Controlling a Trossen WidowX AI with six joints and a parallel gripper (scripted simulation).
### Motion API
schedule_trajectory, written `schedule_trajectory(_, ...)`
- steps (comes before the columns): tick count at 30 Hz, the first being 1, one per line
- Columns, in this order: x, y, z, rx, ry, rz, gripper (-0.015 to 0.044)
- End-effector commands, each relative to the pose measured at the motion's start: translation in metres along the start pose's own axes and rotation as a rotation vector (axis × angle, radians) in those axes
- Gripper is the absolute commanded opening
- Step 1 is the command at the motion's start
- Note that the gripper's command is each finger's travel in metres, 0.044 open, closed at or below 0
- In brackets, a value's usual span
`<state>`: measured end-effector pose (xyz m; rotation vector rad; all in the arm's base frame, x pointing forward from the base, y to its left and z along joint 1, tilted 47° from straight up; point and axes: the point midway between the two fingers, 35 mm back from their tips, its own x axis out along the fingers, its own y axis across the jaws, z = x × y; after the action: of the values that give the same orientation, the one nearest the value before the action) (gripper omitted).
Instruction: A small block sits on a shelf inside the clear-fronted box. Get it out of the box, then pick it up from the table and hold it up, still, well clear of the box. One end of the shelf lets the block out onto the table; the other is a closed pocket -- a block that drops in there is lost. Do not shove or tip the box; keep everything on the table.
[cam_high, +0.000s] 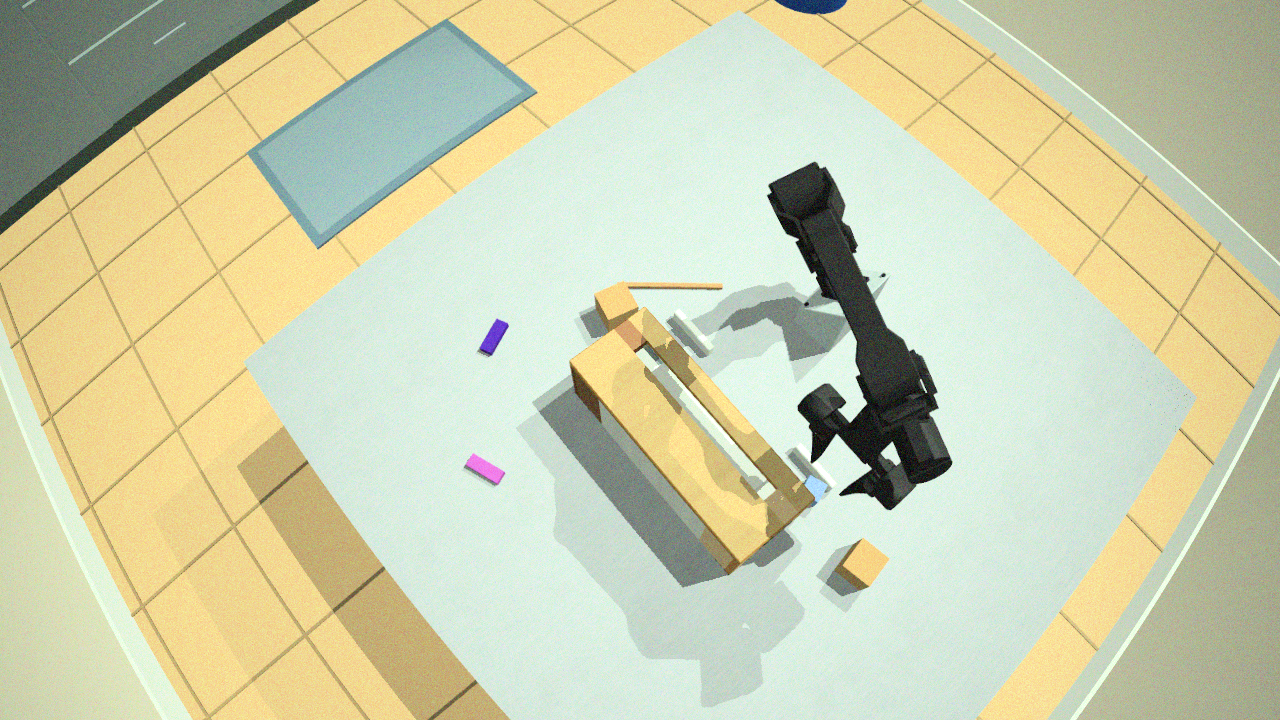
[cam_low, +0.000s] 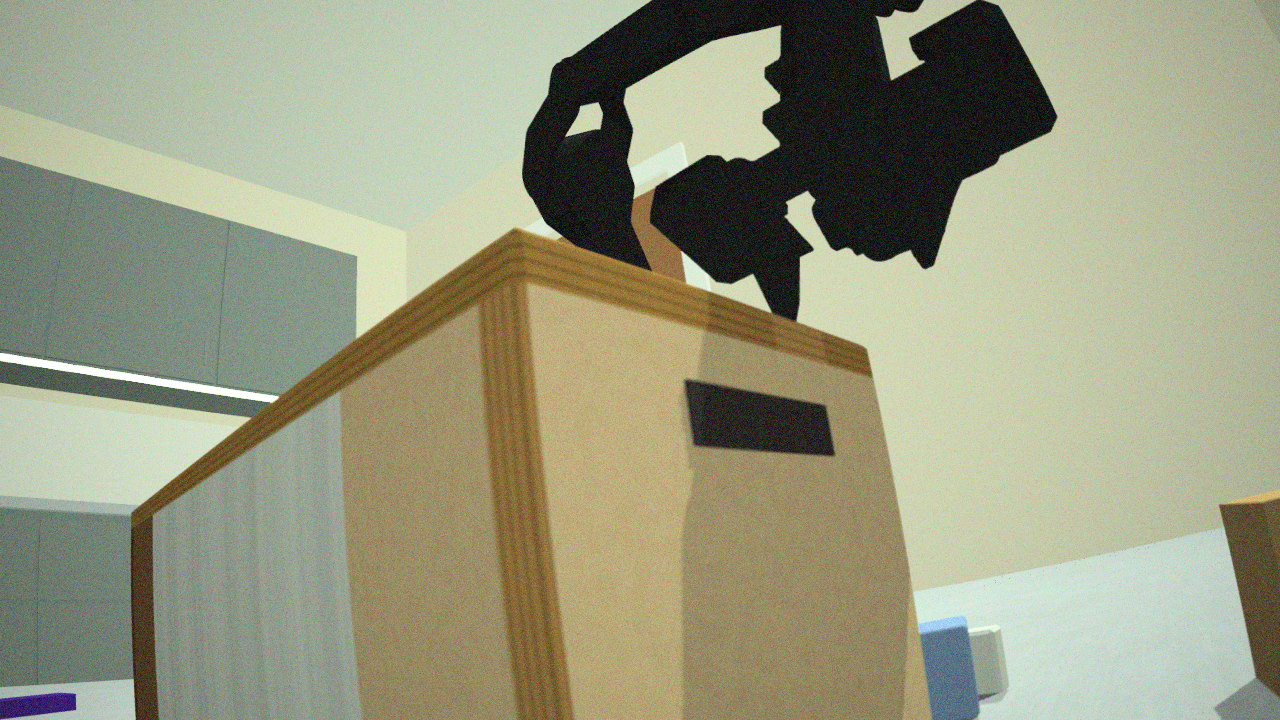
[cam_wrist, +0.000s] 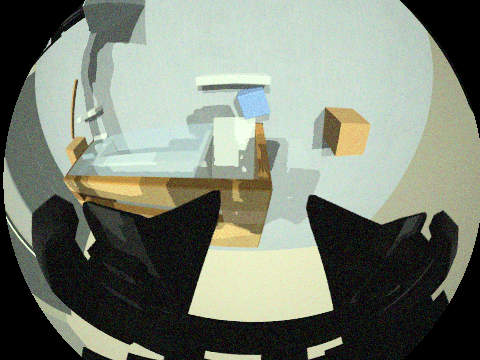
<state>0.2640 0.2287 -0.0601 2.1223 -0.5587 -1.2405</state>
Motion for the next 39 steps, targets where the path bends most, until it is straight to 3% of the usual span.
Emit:
schedule_trajectory(1, 0.038, 0.004, 0.015, -0.017, -0.009, 0.017, 0.0285)
schedule_trajectory(5, 0.077, 0.011, 0.035, -0.017, -0.009, 0.021, 0.0285)
schedule_trajectory(39, 0.121, 0.008, 0.056, -0.017, -0.008, 0.022, 0.0285)
